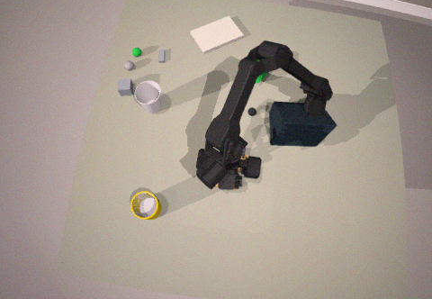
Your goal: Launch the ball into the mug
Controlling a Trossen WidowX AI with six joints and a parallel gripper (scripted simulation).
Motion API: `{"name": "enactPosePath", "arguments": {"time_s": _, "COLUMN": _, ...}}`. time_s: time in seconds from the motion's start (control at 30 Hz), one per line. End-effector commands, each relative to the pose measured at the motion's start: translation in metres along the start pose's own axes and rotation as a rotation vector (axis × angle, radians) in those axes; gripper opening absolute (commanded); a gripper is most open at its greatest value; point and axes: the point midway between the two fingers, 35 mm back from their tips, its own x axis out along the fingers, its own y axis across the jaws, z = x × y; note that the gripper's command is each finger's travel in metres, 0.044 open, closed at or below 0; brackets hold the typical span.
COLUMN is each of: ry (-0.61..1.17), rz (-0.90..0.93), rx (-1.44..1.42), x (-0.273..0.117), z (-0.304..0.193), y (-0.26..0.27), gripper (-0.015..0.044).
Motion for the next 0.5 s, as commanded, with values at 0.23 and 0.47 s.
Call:
{"name": "enactPosePath", "arguments": {"time_s": 0.23, "ry": -0.003, "rz": -0.009, "rx": 0.010, "x": -0.018, "z": -0.002, "y": 0.002, "gripper": 0.0440}}
{"name": "enactPosePath", "arguments": {"time_s": 0.47, "ry": -0.001, "rz": -0.010, "rx": 0.011, "x": 0.029, "z": -0.002, "y": 0.002, "gripper": 0.0440}}
